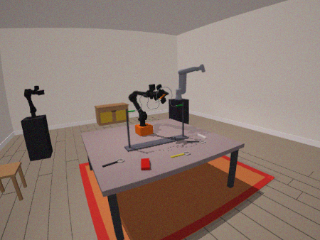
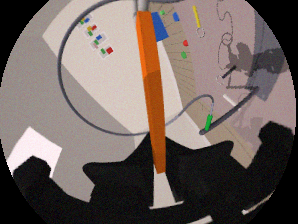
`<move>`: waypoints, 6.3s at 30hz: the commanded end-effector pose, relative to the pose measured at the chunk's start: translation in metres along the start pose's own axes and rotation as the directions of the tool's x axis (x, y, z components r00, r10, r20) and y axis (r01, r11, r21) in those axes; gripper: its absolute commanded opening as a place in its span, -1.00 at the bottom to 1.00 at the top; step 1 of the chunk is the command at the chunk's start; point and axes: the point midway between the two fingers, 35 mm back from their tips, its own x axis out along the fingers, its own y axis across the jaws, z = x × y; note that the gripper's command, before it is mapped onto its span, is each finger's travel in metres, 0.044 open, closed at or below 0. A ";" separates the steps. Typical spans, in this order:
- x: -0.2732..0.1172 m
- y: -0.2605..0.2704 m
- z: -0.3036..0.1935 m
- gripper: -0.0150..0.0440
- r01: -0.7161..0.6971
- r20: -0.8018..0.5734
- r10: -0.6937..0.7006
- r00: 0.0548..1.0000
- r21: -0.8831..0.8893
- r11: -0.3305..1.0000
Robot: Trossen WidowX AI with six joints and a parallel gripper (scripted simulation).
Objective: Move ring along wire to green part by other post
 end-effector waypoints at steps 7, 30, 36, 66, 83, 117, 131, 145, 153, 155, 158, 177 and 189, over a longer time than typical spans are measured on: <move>-0.001 0.004 -0.001 -1.00 0.025 0.003 -0.025 1.000 -0.062 0.998; 0.000 -0.006 0.000 -1.00 0.150 0.056 -0.139 0.989 -0.297 0.943; 0.000 -0.009 0.001 -1.00 0.184 0.075 -0.168 0.983 -0.357 0.916; -0.002 -0.023 0.009 -1.00 0.342 0.196 -0.283 0.939 -0.618 0.708; -0.005 -0.028 0.016 -1.00 0.418 0.277 -0.324 0.904 -0.726 0.545; -0.011 -0.036 0.031 -1.00 0.526 0.451 -0.347 0.822 -0.836 0.157; -0.014 -0.037 0.037 -1.00 0.549 0.521 -0.332 0.786 -0.836 -0.014; -0.018 -0.036 0.044 -1.00 0.558 0.587 -0.304 0.750 -0.809 -0.184; -0.020 -0.036 0.048 -1.00 0.557 0.622 -0.283 0.730 -0.782 -0.279; -0.020 -0.035 0.048 -1.00 0.557 0.630 -0.277 0.725 -0.774 -0.303; -0.021 -0.035 0.050 -1.00 0.555 0.642 -0.267 0.718 -0.761 -0.337; -0.025 -0.031 0.058 -1.00 0.528 0.711 -0.196 0.676 -0.652 -0.544; -0.028 -0.027 0.062 -1.00 0.499 0.744 -0.142 0.652 -0.563 -0.659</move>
